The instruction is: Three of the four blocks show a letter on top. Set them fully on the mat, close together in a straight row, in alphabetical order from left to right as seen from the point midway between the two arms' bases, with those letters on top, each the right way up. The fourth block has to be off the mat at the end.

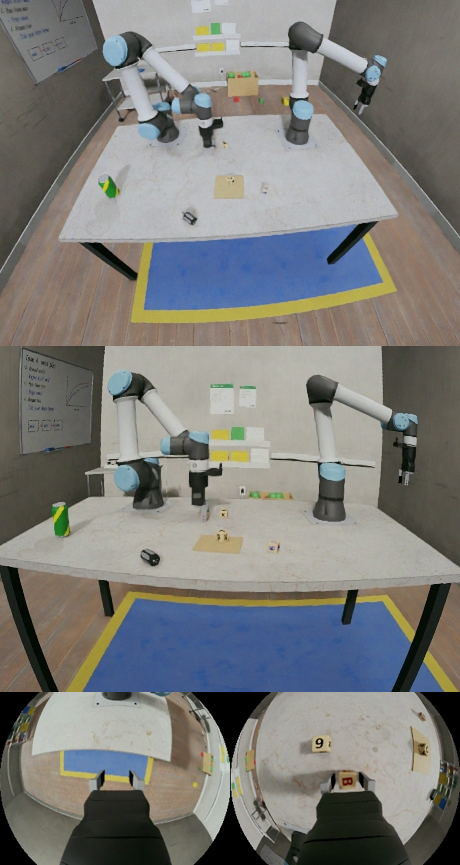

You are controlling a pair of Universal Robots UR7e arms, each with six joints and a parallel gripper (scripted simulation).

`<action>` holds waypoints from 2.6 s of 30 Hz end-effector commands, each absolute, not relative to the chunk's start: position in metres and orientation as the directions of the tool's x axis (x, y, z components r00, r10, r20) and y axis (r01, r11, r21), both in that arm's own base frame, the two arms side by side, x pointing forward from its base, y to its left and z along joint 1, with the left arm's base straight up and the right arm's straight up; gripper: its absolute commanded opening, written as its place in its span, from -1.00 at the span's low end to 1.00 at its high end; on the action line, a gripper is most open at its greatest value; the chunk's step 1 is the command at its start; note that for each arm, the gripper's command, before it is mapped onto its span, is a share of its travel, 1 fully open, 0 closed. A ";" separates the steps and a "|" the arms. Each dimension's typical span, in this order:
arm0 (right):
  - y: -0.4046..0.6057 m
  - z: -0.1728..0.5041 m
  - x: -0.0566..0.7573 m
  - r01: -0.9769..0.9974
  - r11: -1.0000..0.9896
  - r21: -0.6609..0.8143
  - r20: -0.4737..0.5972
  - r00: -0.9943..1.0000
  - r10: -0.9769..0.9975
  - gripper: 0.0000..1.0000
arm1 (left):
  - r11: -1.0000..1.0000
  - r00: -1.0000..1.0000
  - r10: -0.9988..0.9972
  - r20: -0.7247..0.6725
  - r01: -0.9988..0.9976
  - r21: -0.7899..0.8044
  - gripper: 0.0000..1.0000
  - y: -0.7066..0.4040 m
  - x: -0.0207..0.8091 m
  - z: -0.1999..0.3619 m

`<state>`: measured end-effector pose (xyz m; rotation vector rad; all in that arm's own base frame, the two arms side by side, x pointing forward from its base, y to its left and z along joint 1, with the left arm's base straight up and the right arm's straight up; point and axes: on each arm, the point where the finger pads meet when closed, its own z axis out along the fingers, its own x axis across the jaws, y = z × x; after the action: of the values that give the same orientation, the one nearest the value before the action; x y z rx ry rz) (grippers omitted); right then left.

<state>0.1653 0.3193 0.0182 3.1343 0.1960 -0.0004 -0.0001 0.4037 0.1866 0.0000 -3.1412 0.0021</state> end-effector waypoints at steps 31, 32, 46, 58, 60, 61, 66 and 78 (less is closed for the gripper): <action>0.320 0.018 0.165 0.125 -0.992 0.000 0.000 0.992 0.125 0.74 | 1.000 -1.000 0.000 0.000 0.000 0.000 1.00 0.404 0.000 0.187; 0.320 0.018 0.165 0.125 -0.992 0.000 0.000 0.992 0.125 0.74 | 1.000 -1.000 0.000 0.000 0.000 0.000 1.00 0.404 0.000 0.187; 0.320 0.018 0.165 0.125 -0.992 0.000 0.000 0.992 0.125 0.14 | 1.000 -1.000 0.000 0.000 0.000 0.000 1.00 0.404 0.000 0.187; 0.320 0.018 0.165 0.125 -0.992 0.000 0.000 0.992 0.125 0.14 | 1.000 -1.000 0.000 0.000 0.000 0.000 1.00 0.404 0.000 0.187; 0.320 0.018 0.165 0.125 -0.992 0.000 0.000 0.992 0.125 0.14 | 1.000 -1.000 0.000 0.000 0.000 0.000 1.00 0.404 0.000 0.187; 0.320 0.018 0.165 0.125 -0.992 0.000 0.000 0.992 0.125 0.14 | 1.000 -1.000 0.000 0.000 0.000 0.000 1.00 0.404 0.000 0.187; 0.320 0.018 0.165 0.125 -0.992 0.000 0.000 0.992 0.125 0.14 | 1.000 -1.000 0.000 0.000 0.000 0.000 1.00 0.404 0.000 0.187; 0.320 0.024 0.165 0.125 -0.992 0.000 0.000 0.992 0.125 0.14 | 1.000 -1.000 0.000 0.000 0.000 0.000 1.00 0.404 0.000 0.187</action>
<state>0.1653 0.3191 0.0198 3.1339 0.1960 -0.0006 -0.0001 0.4037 0.1866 0.0000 -3.1412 0.0021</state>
